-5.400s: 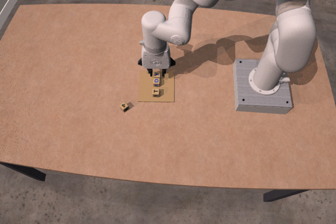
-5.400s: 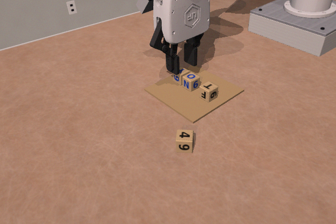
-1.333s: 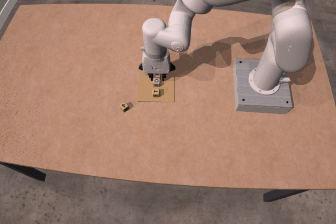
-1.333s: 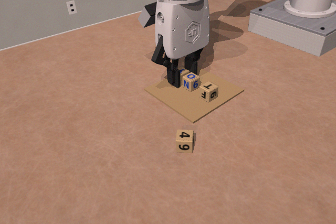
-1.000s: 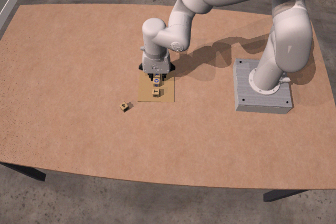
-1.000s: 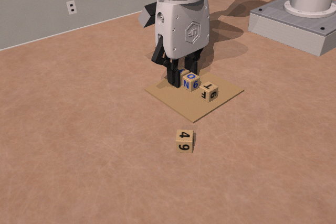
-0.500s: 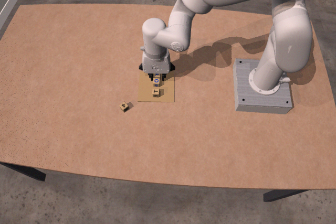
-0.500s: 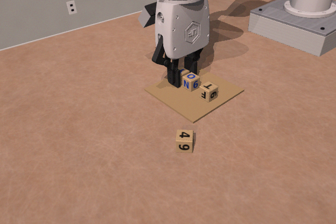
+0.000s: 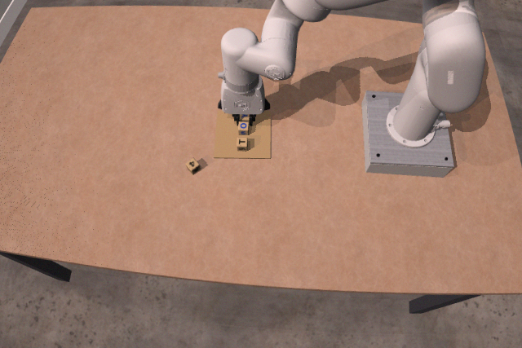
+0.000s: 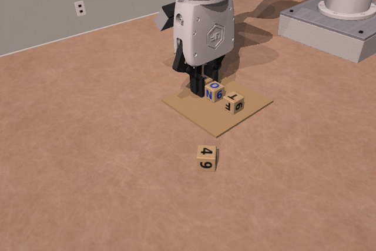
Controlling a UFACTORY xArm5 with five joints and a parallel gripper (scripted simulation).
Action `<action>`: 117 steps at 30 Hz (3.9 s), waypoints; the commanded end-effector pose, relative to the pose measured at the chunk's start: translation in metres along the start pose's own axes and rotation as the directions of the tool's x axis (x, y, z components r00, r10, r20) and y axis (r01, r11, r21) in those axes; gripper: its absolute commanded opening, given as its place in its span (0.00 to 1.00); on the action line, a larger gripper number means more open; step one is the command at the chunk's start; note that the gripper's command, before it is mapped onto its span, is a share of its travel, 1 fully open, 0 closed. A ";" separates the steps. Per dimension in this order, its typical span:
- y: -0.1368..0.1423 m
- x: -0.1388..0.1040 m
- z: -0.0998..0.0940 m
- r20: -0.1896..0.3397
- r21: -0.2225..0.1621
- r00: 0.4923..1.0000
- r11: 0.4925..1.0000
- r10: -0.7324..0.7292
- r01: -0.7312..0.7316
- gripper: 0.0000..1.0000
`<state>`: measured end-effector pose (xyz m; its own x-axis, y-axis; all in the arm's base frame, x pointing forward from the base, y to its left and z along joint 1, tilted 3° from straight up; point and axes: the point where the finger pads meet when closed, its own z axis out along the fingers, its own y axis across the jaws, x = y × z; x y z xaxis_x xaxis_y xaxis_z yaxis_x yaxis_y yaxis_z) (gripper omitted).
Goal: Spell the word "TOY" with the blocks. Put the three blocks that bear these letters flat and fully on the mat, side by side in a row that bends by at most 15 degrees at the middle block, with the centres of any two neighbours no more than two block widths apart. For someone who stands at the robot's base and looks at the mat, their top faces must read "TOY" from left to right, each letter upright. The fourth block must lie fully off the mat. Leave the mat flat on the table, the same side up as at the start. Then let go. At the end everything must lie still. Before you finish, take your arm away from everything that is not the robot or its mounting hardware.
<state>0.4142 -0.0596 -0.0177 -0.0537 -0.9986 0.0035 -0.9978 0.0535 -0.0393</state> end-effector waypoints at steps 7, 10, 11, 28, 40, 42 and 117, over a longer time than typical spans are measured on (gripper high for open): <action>-0.001 0.000 -0.001 0.000 0.003 1.000 1.000 0.000 0.000 0.21; -0.001 0.000 -0.001 0.000 0.003 1.000 1.000 0.000 0.000 0.21; -0.001 0.000 -0.001 0.000 0.003 1.000 1.000 0.000 0.000 0.21; -0.001 0.000 -0.007 0.000 0.003 1.000 1.000 0.000 0.000 0.21; -0.001 0.001 -0.073 0.000 0.003 1.000 1.000 0.000 0.000 0.21; -0.001 0.001 -0.085 0.000 0.003 1.000 1.000 0.000 0.000 0.21; -0.003 0.003 -0.005 0.000 0.003 1.000 1.000 0.004 -0.004 0.21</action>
<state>0.4156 -0.0621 -0.0129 -0.0575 -0.9983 0.0036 -0.9976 0.0573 -0.0389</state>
